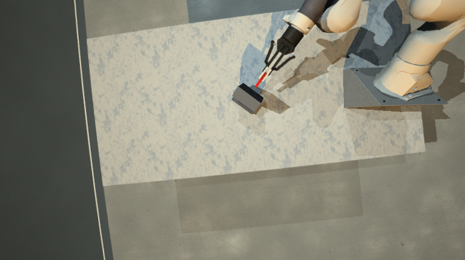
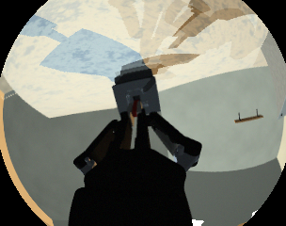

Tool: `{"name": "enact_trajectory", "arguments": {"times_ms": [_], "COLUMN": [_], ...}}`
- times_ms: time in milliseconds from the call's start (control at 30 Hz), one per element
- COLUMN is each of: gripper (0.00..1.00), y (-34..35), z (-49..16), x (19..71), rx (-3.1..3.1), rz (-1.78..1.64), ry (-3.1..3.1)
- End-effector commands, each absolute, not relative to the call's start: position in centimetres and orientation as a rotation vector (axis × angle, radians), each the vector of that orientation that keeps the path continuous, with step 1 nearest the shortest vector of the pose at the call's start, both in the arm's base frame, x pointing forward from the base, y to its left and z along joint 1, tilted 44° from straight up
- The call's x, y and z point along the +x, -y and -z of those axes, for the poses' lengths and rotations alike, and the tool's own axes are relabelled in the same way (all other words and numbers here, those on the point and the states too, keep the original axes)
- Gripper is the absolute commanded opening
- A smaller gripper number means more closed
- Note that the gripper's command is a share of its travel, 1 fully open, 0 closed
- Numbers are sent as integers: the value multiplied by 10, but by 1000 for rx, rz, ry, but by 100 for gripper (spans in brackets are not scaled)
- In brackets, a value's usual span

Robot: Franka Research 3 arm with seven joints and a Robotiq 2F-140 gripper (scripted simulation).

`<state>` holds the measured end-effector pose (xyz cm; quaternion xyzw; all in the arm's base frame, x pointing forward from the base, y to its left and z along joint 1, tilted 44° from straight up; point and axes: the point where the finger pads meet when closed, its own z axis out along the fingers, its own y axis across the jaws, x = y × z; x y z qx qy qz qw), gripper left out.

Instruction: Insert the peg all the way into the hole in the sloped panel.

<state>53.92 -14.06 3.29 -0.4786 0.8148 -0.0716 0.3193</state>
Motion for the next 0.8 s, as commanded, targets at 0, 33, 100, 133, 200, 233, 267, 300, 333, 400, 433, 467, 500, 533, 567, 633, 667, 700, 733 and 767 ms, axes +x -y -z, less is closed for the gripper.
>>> {"name": "enact_trajectory", "arguments": {"times_ms": [0,33,100,133,200,233,267,300,333,400,433,467,500,533,567,633,667,700,733,767], "gripper": [0,0,0,0,0,0,0,0,0,0,0,0,0,0,0,0,0,0,0,0], "y": [142,142,141,141,141,141,141,140,140,140,139,139,139,139,138,138,138,138,138,138], "z": [-32,-31,-31,-31,-30,-29,-28,-27,-26,-24,-23,-22,-21,-20,-19,-17,-17,-17,-16,-15], "x": [542,542,543,543,543,544,545,545,546,548,548,549,550,551,552,553,553,553,554,555], "rx": [-1255,-1255,-1255,-1255,-1255,-1255,-1255,-1255,-1255,-1255,-1255,-1255,-1255,-1255,-1255,-1255,-1255,-1255,-1255,-1255], "rz": [194,194,194,194,194,194,194,194,194,194,194,194,194,194,194,194,194,194,194,194], "ry": [-2139,-2139,-2139,-2139,-2139,-2139,-2139,-2139,-2139,-2139,-2139,-2139,-2139,-2139,-2139,-2139,-2139,-2139,-2139,-2139]}}
